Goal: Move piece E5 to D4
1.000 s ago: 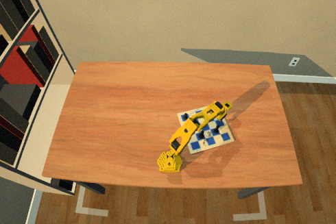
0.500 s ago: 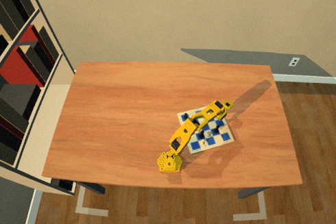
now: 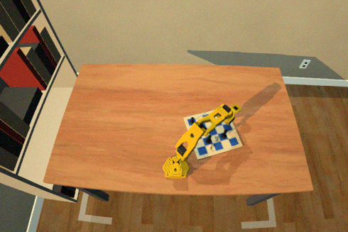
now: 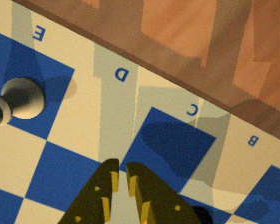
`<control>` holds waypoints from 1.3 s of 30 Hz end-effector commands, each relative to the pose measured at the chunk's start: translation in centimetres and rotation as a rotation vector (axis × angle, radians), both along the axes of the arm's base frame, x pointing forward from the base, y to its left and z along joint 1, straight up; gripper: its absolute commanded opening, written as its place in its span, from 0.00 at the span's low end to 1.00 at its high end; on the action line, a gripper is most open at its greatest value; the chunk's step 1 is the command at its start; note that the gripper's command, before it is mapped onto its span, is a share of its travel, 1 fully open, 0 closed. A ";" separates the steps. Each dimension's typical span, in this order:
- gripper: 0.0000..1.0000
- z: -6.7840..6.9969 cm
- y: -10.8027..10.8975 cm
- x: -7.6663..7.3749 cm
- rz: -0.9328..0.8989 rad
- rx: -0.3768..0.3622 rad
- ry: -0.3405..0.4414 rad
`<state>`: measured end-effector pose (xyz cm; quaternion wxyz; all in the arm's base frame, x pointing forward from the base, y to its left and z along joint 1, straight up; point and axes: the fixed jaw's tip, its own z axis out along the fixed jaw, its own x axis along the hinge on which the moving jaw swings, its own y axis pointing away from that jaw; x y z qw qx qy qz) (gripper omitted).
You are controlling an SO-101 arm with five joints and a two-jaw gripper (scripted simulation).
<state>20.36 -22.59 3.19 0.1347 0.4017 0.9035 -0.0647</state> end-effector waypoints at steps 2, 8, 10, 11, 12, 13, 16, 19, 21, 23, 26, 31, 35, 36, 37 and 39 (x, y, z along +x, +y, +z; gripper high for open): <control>0.00 0.2 0.0 -0.4 -0.012 0.004 0.002; 0.00 0.2 0.0 -0.4 -0.012 0.004 0.002; 0.00 0.2 0.0 -0.4 -0.012 0.004 0.002; 0.00 0.2 0.0 -0.4 -0.012 0.004 0.002; 0.00 0.2 0.0 -0.4 -0.012 0.004 0.002; 0.00 0.2 0.0 -0.4 -0.012 0.004 0.002; 0.00 0.3 0.0 -0.4 -0.012 0.004 0.002; 0.00 0.6 0.0 -0.4 -0.012 0.004 0.002; 0.00 1.1 0.0 -0.4 -0.012 0.004 0.002; 0.00 1.7 0.0 -0.4 -0.012 0.004 0.002; 0.00 2.8 0.0 -0.5 -0.012 0.004 0.002; 0.00 5.0 0.1 -0.5 -0.012 -0.001 -0.003; 0.00 5.7 0.1 -0.6 -0.013 -0.017 -0.017; 0.00 6.0 0.2 -0.6 -0.014 -0.024 -0.023; 0.00 6.3 0.2 -0.6 -0.014 -0.030 -0.028; 0.00 6.7 0.2 -0.6 -0.015 -0.040 -0.037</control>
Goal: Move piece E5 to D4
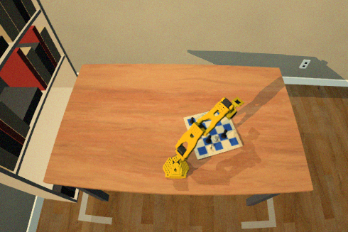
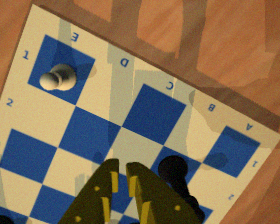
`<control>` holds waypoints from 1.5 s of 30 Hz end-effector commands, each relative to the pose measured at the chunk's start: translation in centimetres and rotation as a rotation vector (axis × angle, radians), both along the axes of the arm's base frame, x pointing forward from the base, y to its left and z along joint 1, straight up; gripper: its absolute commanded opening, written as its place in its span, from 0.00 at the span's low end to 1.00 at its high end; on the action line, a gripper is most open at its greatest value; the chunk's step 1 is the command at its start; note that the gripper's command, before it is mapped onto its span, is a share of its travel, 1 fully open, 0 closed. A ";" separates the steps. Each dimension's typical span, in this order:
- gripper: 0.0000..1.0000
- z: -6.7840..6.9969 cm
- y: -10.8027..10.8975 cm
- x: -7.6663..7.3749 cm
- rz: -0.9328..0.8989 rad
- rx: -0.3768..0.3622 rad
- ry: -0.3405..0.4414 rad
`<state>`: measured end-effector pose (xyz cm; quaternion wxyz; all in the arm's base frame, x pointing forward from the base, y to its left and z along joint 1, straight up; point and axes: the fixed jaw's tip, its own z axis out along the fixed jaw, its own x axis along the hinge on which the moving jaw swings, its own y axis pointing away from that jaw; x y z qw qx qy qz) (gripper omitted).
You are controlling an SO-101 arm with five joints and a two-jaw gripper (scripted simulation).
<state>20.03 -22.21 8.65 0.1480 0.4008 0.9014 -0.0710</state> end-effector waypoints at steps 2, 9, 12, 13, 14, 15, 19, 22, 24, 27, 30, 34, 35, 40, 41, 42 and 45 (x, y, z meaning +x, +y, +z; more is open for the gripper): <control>0.00 1.5 -0.2 -0.3 -0.015 -0.024 -0.023; 0.00 1.7 -0.1 -0.3 -0.013 -0.027 -0.026; 0.00 1.7 -0.1 -0.2 -0.011 -0.028 -0.027; 0.00 1.7 0.0 -0.1 -0.007 -0.029 -0.028; 0.00 1.8 0.2 0.0 -0.002 -0.030 -0.029; 0.00 1.9 0.3 0.1 0.005 -0.032 -0.031; 0.01 2.4 1.6 0.9 0.051 -0.042 -0.043; 0.02 2.8 3.1 1.6 0.104 -0.053 -0.057; 0.03 3.1 4.4 2.1 0.147 -0.062 -0.069; 0.04 3.3 5.9 2.4 0.193 -0.070 -0.083; 0.05 3.4 7.4 2.6 0.242 -0.078 -0.097; 0.07 3.3 10.5 2.6 0.339 -0.093 -0.127; 0.07 3.2 11.3 2.6 0.361 -0.096 -0.135; 0.09 2.4 14.2 1.9 0.456 -0.106 -0.167; 0.09 2.3 14.6 1.8 0.471 -0.107 -0.172; 0.09 2.2 15.0 1.7 0.483 -0.108 -0.176; 0.09 2.0 15.3 1.6 0.494 -0.109 -0.180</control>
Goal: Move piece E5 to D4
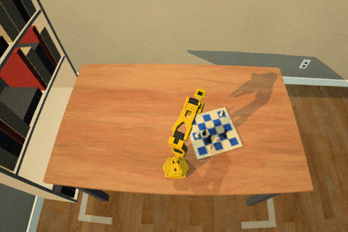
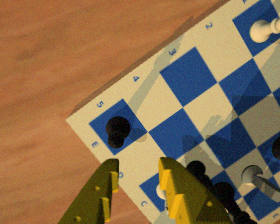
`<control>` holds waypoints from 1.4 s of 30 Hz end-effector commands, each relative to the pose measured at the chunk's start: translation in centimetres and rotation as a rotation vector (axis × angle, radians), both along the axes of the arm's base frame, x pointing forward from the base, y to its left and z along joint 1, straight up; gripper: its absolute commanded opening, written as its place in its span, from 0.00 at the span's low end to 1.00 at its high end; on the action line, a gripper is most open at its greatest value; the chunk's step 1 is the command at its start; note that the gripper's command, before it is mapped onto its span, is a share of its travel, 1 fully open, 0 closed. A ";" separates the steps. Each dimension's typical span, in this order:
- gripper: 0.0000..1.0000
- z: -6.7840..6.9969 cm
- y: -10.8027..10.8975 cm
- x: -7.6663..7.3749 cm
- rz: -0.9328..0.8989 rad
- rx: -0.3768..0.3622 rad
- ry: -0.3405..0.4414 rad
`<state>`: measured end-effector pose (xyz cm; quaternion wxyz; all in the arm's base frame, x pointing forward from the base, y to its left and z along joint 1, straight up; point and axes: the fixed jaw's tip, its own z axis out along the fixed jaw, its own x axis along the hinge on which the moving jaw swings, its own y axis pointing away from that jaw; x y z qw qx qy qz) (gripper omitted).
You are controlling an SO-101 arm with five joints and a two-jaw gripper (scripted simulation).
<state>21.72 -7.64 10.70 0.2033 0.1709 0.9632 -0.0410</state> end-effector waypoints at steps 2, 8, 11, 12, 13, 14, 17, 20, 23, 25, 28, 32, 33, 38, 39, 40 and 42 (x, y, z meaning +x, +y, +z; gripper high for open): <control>0.10 -0.2 1.2 -0.3 0.026 -0.033 -0.122; 0.10 -0.4 1.6 -0.4 0.039 -0.033 -0.126; 0.10 -0.4 1.6 -0.4 0.039 -0.033 -0.126; 0.10 -0.4 1.6 -0.4 0.039 -0.033 -0.126; 0.10 -0.4 1.6 -0.4 0.039 -0.033 -0.126; 0.10 -0.4 1.6 -0.4 0.039 -0.033 -0.126; 0.10 -0.4 1.6 -0.4 0.039 -0.033 -0.126; 0.10 -0.5 1.7 -0.5 0.043 -0.033 -0.126; 0.10 -0.8 1.8 -0.6 0.050 -0.032 -0.126; 0.10 -0.9 1.9 -0.6 0.052 -0.032 -0.126; 0.10 -0.9 1.9 -0.6 0.052 -0.032 -0.126; 0.10 -0.9 1.9 -0.6 0.052 -0.032 -0.126; 0.10 -0.9 1.9 -0.6 0.052 -0.032 -0.126; 0.10 -1.1 1.9 -0.6 0.052 -0.032 -0.126; 0.10 -1.1 1.9 -0.6 0.052 -0.032 -0.126; 0.10 -1.2 1.9 -0.6 0.052 -0.032 -0.126; 0.10 -1.5 1.9 -0.6 0.052 -0.032 -0.126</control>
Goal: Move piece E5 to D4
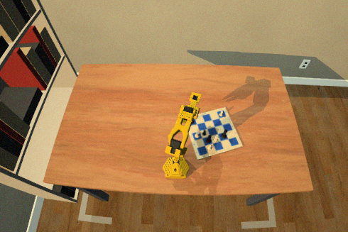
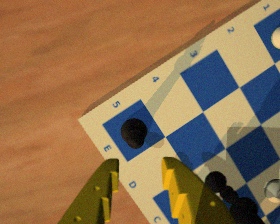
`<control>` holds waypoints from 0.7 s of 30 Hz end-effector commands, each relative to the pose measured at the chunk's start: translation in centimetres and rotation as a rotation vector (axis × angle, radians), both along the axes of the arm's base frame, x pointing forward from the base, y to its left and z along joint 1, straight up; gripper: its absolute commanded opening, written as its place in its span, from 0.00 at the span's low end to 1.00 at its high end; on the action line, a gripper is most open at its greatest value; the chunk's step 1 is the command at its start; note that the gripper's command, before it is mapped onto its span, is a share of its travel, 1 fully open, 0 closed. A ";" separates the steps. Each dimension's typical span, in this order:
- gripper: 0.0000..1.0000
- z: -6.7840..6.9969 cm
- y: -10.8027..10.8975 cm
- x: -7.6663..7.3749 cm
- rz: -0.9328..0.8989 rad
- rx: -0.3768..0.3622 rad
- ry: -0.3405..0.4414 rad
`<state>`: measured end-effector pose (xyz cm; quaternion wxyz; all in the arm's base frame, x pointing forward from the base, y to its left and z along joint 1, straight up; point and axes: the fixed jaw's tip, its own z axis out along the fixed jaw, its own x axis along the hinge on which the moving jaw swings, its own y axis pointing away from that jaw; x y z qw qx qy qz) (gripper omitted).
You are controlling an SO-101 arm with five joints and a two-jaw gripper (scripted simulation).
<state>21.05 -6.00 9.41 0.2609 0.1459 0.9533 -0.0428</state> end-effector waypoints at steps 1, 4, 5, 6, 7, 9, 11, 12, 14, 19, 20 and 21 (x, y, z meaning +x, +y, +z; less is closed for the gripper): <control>0.10 -0.3 0.3 0.1 0.003 0.002 -0.013; 0.10 -0.9 0.3 0.1 0.003 0.002 -0.013; 0.10 -1.1 0.3 0.1 0.003 0.002 -0.013; 0.10 -1.3 0.3 0.1 0.003 0.002 -0.013; 0.10 -1.6 0.3 0.1 0.003 0.002 -0.013; 0.10 -1.6 0.3 0.1 0.003 0.002 -0.013; 0.10 -2.1 0.3 0.1 0.003 0.002 -0.013; 0.10 -2.4 0.2 0.1 0.003 0.002 -0.013; 0.10 -2.9 0.2 0.1 0.003 0.002 -0.013; 0.10 -4.3 0.2 0.2 0.003 0.002 -0.013; 0.10 -4.6 0.2 0.2 0.003 0.002 -0.013; 0.10 -4.8 0.2 0.2 0.003 0.002 -0.013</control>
